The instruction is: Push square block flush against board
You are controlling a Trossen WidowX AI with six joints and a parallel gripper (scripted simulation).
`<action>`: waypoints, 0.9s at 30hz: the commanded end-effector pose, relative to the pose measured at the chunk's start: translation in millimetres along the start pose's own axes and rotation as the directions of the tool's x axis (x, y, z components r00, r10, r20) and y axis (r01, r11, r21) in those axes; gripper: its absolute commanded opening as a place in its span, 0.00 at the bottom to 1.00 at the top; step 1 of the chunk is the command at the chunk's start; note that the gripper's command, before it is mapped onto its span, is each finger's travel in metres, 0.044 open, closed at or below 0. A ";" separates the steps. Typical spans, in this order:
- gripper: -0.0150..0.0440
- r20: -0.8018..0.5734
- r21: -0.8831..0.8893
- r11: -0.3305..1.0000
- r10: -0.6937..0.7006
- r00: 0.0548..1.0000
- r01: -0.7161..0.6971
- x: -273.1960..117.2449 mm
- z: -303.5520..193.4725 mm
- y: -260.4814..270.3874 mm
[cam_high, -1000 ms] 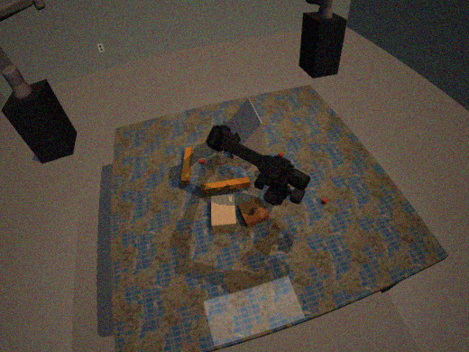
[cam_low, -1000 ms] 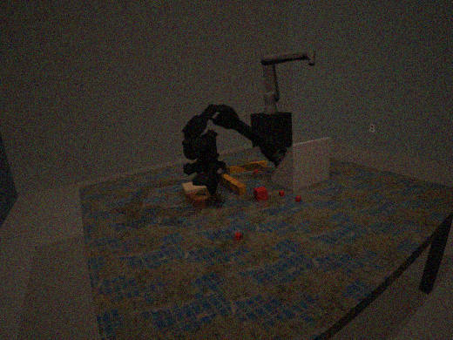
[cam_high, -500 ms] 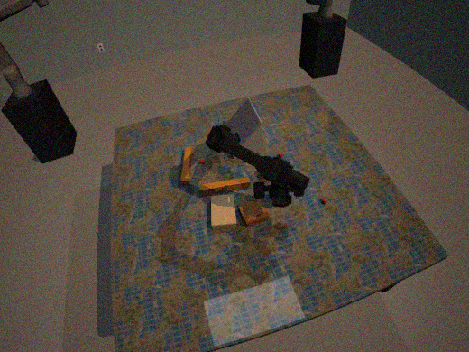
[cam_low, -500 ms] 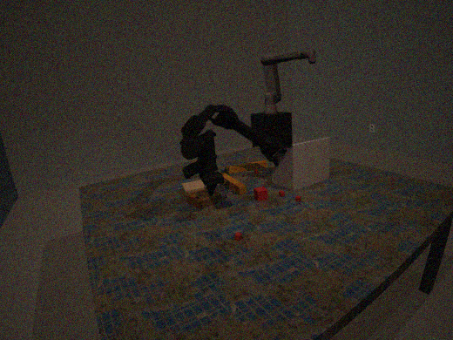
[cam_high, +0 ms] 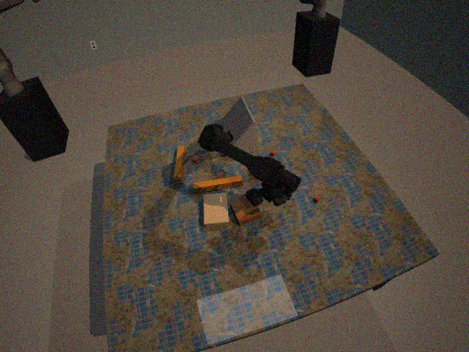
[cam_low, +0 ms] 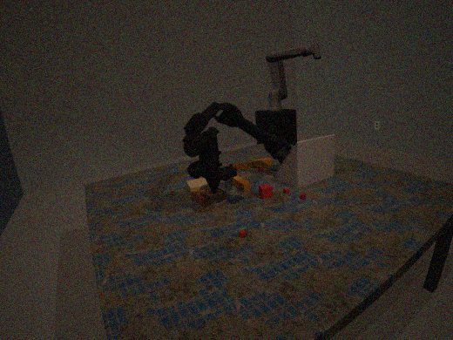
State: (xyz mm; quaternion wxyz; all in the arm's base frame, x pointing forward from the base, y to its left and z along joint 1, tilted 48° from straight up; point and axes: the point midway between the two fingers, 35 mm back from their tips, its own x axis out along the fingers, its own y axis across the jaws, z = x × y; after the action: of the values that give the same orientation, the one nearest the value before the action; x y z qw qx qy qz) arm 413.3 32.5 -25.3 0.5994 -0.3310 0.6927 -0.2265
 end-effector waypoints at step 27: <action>0.25 -0.002 -0.691 0.723 -0.005 1.000 0.002 22.8 4.3 -9.2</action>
State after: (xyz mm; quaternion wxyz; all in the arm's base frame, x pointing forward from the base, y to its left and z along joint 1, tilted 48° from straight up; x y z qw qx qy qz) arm 417.6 17.9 -31.3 0.4638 -0.5045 0.7282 0.0047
